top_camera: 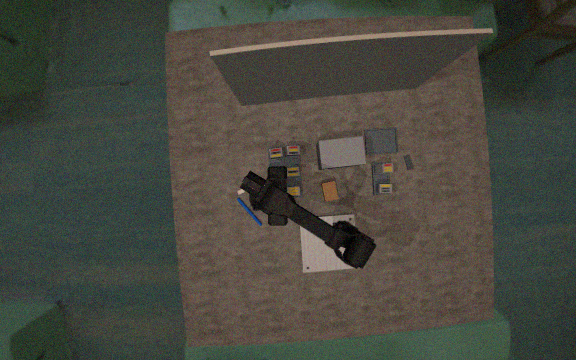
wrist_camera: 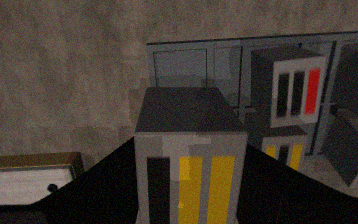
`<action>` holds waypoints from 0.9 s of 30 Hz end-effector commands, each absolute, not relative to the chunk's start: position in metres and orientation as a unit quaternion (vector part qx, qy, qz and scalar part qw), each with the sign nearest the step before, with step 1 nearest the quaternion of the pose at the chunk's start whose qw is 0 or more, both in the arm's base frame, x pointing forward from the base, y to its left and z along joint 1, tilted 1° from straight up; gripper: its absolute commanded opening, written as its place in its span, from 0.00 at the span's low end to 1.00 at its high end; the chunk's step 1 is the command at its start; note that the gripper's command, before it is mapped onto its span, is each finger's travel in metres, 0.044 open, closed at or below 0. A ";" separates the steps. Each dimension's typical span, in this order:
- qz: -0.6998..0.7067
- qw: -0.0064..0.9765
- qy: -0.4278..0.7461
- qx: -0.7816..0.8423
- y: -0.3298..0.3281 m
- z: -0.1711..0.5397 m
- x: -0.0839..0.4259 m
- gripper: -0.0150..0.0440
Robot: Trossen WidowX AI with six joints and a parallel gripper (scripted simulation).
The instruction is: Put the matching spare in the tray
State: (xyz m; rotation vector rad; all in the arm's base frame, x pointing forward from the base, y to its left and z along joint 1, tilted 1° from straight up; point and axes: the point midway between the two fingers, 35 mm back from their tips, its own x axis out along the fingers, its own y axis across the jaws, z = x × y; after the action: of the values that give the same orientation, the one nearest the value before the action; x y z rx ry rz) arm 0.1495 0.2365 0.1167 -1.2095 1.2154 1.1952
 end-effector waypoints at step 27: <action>0.491 0.512 0.500 -0.496 0.211 0.186 0.200 0.25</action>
State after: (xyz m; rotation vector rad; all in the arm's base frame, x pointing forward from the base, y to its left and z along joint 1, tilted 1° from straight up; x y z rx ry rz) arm 0.1861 0.2172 0.1850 -1.1942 1.2043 1.1816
